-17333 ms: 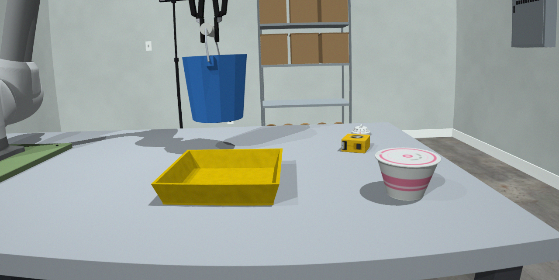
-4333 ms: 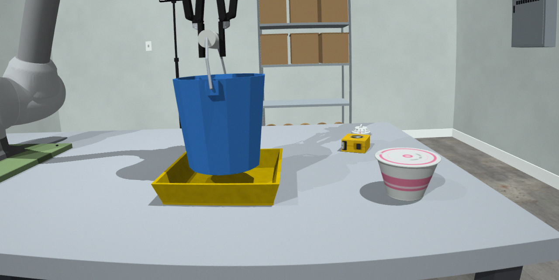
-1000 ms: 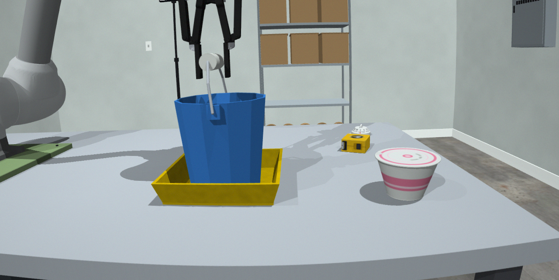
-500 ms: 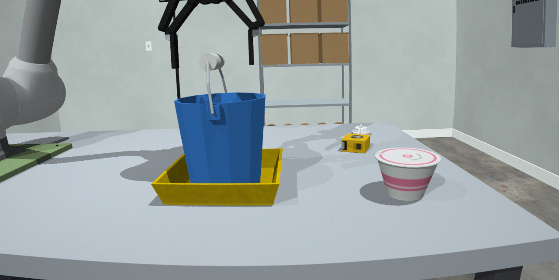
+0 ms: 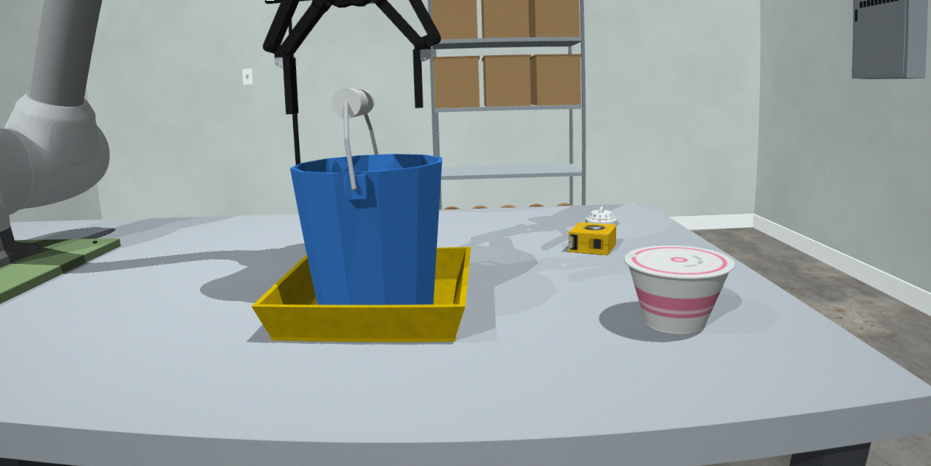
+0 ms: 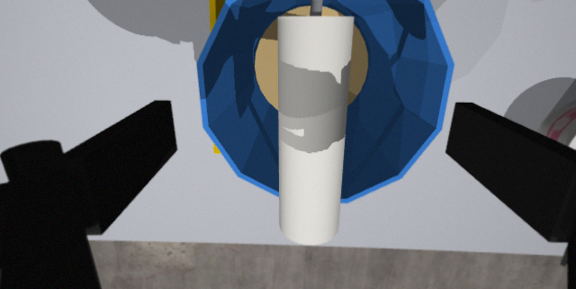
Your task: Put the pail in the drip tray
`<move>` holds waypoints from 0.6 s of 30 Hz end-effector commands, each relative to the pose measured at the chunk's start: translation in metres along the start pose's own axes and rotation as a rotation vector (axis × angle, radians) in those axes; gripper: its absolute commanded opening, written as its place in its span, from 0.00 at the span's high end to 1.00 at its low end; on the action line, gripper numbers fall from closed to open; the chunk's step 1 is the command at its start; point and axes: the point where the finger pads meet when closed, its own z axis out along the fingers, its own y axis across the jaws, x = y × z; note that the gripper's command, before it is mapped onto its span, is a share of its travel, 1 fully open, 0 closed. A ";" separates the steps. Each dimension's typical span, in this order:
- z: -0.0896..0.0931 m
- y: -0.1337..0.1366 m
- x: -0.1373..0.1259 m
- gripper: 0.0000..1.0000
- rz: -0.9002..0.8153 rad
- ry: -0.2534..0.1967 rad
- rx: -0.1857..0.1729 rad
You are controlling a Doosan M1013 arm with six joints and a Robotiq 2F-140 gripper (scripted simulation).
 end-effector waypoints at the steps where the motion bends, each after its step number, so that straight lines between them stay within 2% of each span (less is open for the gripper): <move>1: -0.001 0.000 0.000 0.00 0.000 0.000 -0.002; 18: -0.010 0.000 0.000 0.00 0.000 0.000 -0.002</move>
